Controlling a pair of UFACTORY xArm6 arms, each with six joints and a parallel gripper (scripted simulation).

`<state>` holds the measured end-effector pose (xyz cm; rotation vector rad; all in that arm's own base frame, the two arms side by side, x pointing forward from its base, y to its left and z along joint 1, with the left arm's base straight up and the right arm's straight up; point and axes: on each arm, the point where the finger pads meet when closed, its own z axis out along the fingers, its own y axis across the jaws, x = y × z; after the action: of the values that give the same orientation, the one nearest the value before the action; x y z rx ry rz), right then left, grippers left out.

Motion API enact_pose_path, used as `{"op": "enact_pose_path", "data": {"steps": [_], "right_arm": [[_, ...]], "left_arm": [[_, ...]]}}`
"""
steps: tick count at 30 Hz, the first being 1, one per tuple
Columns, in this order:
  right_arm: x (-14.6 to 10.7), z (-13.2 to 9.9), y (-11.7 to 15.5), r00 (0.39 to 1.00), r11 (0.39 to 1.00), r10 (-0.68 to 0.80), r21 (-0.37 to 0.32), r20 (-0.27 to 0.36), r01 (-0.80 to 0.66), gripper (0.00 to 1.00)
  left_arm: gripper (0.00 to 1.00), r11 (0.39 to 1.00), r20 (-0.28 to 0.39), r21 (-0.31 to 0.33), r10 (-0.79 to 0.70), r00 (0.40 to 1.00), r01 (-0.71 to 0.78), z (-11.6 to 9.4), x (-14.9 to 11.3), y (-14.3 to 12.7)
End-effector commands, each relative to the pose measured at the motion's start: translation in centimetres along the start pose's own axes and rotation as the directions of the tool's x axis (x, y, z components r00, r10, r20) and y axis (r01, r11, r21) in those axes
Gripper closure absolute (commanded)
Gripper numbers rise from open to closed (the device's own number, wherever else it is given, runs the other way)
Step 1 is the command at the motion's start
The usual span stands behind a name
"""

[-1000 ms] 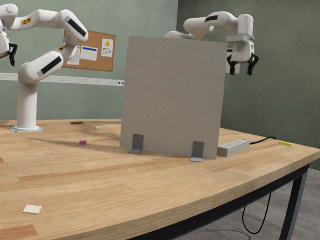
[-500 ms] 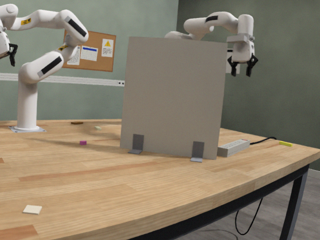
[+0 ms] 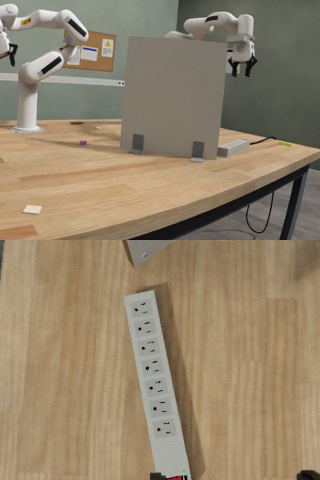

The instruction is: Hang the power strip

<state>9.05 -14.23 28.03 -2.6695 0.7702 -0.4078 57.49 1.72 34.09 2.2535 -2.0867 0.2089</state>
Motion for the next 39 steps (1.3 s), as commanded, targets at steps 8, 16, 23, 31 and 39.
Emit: {"op": "enact_pose_path", "data": {"steps": [8,16,23,31,39], "right_arm": [[2.9,0.3,0.0,0.994,0.998,-0.040,-0.034,0.105,0.044,0.00],[4.9,0.7,-0.2,0.985,0.995,-0.065,-0.063,0.161,0.076,0.00],[6.4,1.4,-0.9,0.976,0.991,-0.090,-0.079,0.200,0.108,0.00],[9.5,2.9,-2.5,0.958,0.979,-0.134,-0.117,0.254,0.168,0.00],[11.1,4.0,-3.8,0.946,0.969,-0.162,-0.136,0.282,0.207,0.00]], "left_arm": [[0.31,0.999,0.022,-0.001,-0.037,0.999,0.037,3.8,-0.4,-1.4],[0.31,0.998,0.037,-0.004,-0.058,0.998,0.058,6.2,-0.7,-2.1],[0.31,0.997,0.046,-0.008,-0.071,0.996,0.072,8.1,-0.8,-2.5],[0.31,0.995,0.065,-0.011,-0.094,0.993,0.095,11.3,-1.1,-3.1],[0.31,0.994,0.075,-0.011,-0.107,0.991,0.108,13.1,-1.3,-3.4]]}}
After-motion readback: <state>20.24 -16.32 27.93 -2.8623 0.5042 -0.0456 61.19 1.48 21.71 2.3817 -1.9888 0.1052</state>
